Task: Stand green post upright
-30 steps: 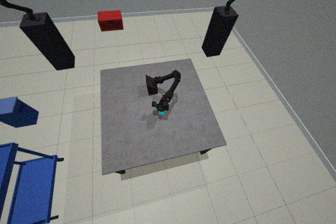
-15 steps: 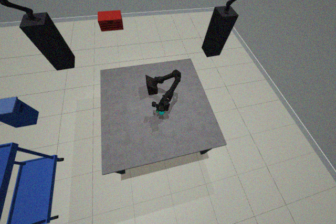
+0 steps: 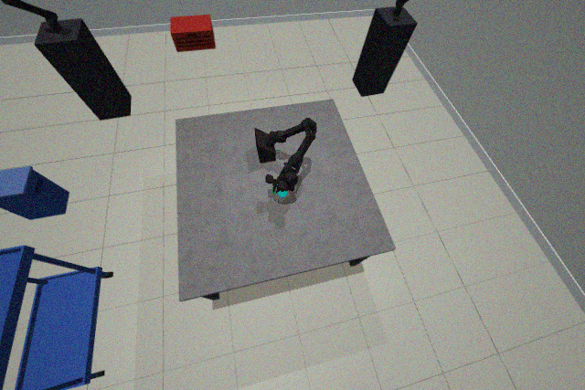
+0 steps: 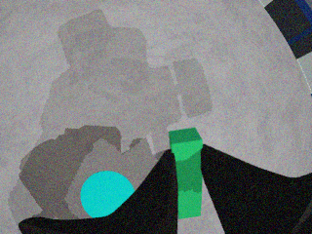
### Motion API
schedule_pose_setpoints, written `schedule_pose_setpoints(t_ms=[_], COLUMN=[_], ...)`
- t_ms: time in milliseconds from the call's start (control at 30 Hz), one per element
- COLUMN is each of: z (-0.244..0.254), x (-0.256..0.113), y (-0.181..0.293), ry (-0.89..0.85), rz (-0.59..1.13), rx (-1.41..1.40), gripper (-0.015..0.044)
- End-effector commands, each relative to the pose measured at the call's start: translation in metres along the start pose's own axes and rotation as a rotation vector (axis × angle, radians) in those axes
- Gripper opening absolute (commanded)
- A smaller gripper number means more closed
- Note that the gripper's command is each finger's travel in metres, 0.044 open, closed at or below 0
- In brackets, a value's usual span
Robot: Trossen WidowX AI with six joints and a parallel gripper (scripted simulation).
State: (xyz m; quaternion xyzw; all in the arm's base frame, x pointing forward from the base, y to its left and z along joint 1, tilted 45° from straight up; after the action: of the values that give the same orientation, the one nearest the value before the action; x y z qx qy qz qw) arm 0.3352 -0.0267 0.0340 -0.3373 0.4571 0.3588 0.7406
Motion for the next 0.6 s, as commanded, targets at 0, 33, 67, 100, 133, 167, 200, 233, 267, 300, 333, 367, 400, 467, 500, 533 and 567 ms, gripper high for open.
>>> schedule_pose_setpoints(t_ms=[0,33,67,100,133,167,200,233,267,300,333,367,400,467,500,533,567], z=[0.0005,0.0007,0.0008,0.001,0.0011,0.0013,0.0014,0.0016,0.0017,0.0019,0.002,0.0022,0.0024,0.0027,0.0028,0.003,0.0032], x=[0.0018,0.0021,0.0023,0.0025,0.0028,0.003,0.0032,0.0034,0.0036,0.0038,0.0039,0.0041,0.0042,0.0045,0.0047,0.0048,0.0049], y=[0.0045,0.0048,0.005,0.0053,0.0056,0.0058,0.0061,0.0064,0.0066,0.0069,0.0072,0.0074,0.0077,0.0083,0.0085,0.0088,0.0091], ry=[0.01,0.012,0.013,0.014,0.016,0.017,0.018,0.019,0.021,0.022,0.023,0.024,0.025,0.027,0.028,0.028,0.029], rz=[-0.015,-0.022,-0.028,-0.034,-0.041,-0.047,-0.053,-0.06,-0.066,-0.072,-0.079,-0.085,-0.092,-0.105,-0.111,-0.118,-0.124], rx=[0.0,0.001,0.001,0.001,0.002,0.002,0.003,0.003,0.004,0.004,0.005,0.005,0.006,0.007,0.008,0.009,0.009], gripper=[0.0023,0.0023,0.0023,0.0023,0.0023,0.0023,0.0023,0.0023,0.0023,0.0023,0.0023,0.0023,0.0023,0.0023,0.0023,0.0023,0.0023])
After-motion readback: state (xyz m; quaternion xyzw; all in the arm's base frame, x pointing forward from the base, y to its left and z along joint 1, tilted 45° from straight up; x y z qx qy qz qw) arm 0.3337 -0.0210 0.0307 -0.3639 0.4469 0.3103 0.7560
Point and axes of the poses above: the point midway between the two fingers, 35 mm back from their tips, its own x axis out along the fingers, its own z axis across the jaws, y = z × x, the point moved 5 cm from there along -x, back along the fingers, and after that the axes turned 4 degrees about x, right-handed, at the moved point
